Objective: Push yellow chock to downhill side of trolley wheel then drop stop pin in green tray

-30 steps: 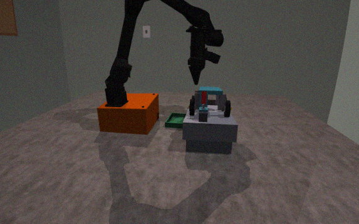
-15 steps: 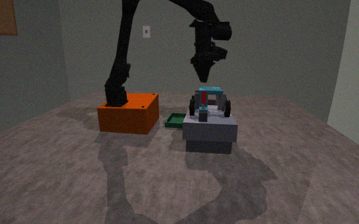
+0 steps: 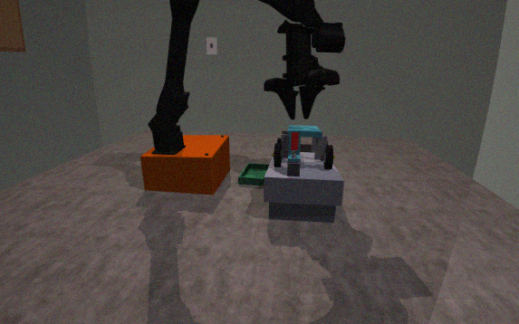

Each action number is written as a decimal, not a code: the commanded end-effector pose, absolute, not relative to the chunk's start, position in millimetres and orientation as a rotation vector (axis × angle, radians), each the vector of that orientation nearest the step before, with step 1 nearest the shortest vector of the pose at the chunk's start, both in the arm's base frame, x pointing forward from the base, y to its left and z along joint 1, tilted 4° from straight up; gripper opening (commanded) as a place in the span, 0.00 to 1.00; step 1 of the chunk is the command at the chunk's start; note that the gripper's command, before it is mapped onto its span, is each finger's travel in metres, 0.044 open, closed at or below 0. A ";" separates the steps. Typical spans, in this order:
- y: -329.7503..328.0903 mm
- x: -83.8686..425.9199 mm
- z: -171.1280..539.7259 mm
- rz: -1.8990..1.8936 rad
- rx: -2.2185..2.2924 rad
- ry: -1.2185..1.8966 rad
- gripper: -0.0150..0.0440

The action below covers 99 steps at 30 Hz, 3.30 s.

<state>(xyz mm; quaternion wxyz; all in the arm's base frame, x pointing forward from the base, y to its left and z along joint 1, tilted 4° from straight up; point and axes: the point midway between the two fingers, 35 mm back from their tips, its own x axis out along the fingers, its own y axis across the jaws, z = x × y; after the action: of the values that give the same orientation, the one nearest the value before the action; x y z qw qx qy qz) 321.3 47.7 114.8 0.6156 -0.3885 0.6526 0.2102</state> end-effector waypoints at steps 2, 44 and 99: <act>25.4 323.9 121.9 0.608 -1.058 1.490 0.58; -54.1 320.9 114.2 1.051 -1.535 1.435 0.58; -69.0 323.3 77.0 1.043 -1.531 1.432 0.25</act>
<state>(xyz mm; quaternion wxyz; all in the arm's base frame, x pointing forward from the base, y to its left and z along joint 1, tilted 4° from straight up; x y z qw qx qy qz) 322.5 -69.1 76.5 0.3885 -0.6016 0.5638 0.4114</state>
